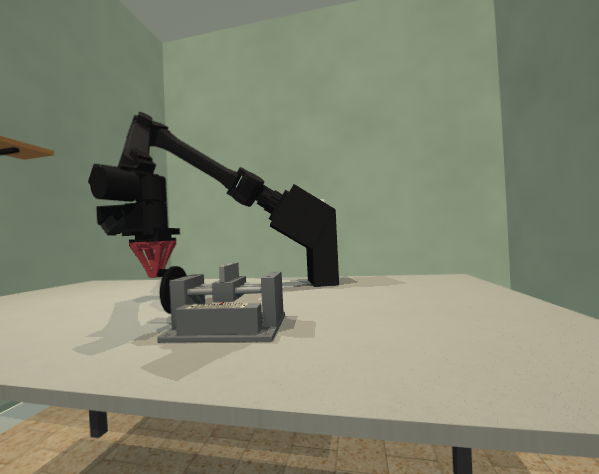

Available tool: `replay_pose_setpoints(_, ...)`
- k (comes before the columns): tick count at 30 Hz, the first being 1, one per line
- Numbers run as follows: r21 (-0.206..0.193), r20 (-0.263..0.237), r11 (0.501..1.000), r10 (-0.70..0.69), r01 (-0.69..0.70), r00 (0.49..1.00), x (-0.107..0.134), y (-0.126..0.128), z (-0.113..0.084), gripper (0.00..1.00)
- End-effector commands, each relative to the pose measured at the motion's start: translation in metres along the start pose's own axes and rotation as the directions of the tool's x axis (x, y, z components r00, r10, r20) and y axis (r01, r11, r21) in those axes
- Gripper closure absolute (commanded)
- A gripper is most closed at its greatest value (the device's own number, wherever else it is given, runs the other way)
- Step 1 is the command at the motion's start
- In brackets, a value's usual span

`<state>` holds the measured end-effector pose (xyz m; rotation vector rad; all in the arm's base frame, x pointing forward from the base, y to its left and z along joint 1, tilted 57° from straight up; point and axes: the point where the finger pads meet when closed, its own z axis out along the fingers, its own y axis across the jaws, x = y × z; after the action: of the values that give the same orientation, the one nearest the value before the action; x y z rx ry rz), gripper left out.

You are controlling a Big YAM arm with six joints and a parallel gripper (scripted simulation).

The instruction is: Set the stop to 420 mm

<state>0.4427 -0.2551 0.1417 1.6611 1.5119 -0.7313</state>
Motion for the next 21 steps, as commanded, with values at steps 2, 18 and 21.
replay_pose_setpoints(2, -0.048, -0.006, 0.999, 0.002, -0.002, 1.0, 0.003, 0.03, -0.015, 0.94)
replay_pose_setpoints(18, -0.055, -0.001, 0.998, 0.0, 0.0, 1.0, 0.002, 0.042, -0.01, 0.94)
replay_pose_setpoints(21, -0.045, 0.002, 0.999, 0.011, -0.011, 1.0, -0.003, 0.043, -0.002, 0.94)
